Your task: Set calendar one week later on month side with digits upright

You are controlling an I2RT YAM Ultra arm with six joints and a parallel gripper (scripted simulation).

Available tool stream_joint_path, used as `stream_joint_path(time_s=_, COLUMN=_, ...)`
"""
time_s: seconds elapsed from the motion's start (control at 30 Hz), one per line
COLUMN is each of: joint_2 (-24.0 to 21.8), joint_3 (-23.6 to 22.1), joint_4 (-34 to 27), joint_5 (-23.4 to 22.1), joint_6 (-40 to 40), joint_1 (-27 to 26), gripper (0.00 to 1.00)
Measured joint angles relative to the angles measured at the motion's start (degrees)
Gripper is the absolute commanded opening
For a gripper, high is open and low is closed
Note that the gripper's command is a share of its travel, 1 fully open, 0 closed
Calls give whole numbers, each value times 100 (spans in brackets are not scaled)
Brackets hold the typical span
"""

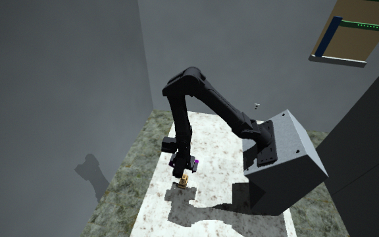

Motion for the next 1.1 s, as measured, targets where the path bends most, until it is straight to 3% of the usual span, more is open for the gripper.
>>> stream_joint_path(time_s=0.5, joint_2=-326, joint_3=-109, joint_4=-153, joint_5=26, joint_6=13, joint_1=26, gripper=100)
stream_joint_path(time_s=0.93, joint_2=-1853, joint_3=-402, joint_4=-1180, joint_5=138, joint_6=83, joint_1=164, gripper=100)
stream_joint_path(time_s=1.1, joint_2=-2050, joint_3=-424, joint_4=-1469, joint_5=151, joint_6=105, joint_1=195, gripper=100)
